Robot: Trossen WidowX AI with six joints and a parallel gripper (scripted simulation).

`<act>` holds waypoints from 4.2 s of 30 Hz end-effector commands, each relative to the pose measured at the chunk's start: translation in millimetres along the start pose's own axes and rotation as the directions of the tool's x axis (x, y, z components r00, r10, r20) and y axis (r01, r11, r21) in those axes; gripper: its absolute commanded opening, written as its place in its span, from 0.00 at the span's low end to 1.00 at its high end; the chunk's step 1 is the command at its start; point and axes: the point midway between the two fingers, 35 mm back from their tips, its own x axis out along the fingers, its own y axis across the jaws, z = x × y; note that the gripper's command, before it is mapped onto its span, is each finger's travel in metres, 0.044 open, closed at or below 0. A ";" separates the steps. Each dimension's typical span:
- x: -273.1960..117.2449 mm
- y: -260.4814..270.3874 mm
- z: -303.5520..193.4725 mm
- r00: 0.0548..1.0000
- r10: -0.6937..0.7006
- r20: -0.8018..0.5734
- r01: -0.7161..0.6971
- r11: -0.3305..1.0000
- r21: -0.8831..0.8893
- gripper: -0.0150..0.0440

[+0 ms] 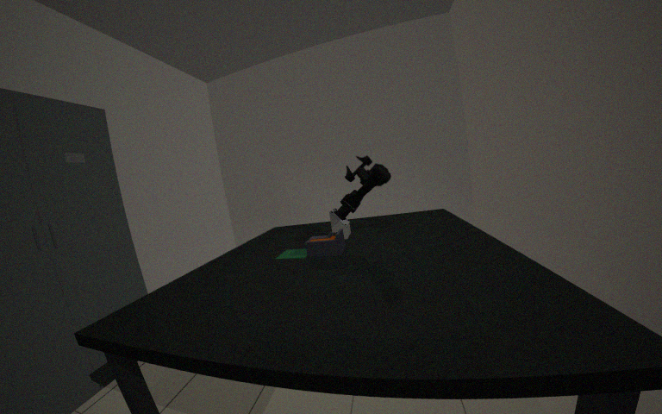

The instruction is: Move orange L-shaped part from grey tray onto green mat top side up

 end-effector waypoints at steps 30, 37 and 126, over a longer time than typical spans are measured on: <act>15.0 -137.3 -289.7 0.285 -0.606 -0.743 0.029 0.780 -0.625 0.56; -69.6 -166.6 -361.8 -0.139 -0.699 -0.701 -0.248 0.710 -0.659 0.56; -444.8 -215.6 -297.6 -0.700 -0.575 0.424 -0.505 0.818 0.276 0.56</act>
